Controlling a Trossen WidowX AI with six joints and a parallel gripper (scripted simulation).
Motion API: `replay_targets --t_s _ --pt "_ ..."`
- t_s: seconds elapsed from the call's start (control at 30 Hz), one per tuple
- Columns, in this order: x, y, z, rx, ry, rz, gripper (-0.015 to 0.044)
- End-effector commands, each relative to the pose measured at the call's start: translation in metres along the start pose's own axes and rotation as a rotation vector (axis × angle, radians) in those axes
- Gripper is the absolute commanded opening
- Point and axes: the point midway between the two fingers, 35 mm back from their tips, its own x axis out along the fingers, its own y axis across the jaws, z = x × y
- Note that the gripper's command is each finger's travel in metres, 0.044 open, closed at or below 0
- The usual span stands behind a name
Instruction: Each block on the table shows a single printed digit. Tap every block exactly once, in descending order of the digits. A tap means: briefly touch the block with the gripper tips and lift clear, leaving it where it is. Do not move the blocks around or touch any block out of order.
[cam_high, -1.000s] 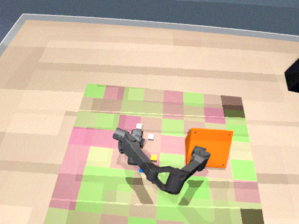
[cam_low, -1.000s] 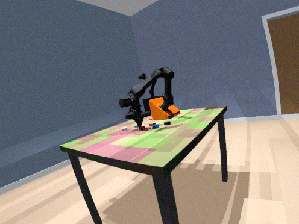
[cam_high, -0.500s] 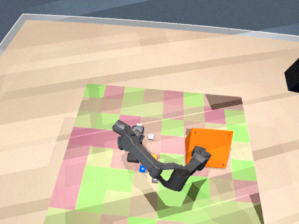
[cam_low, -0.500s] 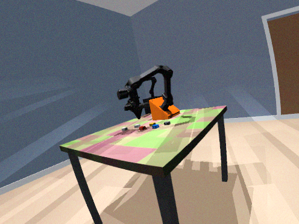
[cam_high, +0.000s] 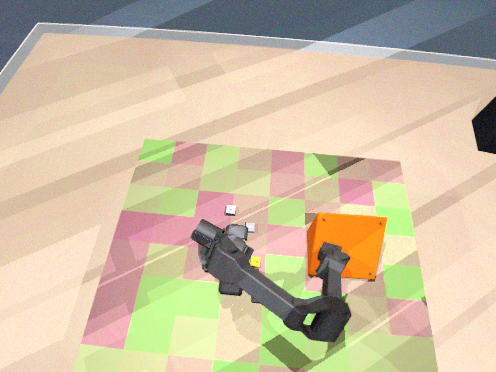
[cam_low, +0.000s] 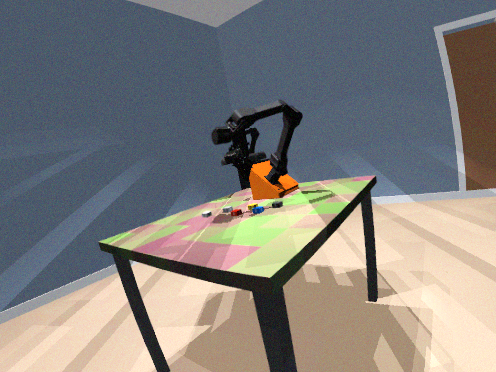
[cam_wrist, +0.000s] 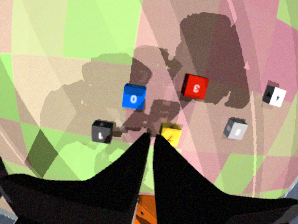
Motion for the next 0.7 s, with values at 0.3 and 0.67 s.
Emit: replay_targets --t_s 0.3,0.67 --pt "0.006 0.072 -0.073 0.003 0.011 0.025 0.0020" --pt "0.086 0.075 -0.074 0.002 0.010 0.028 0.0020"
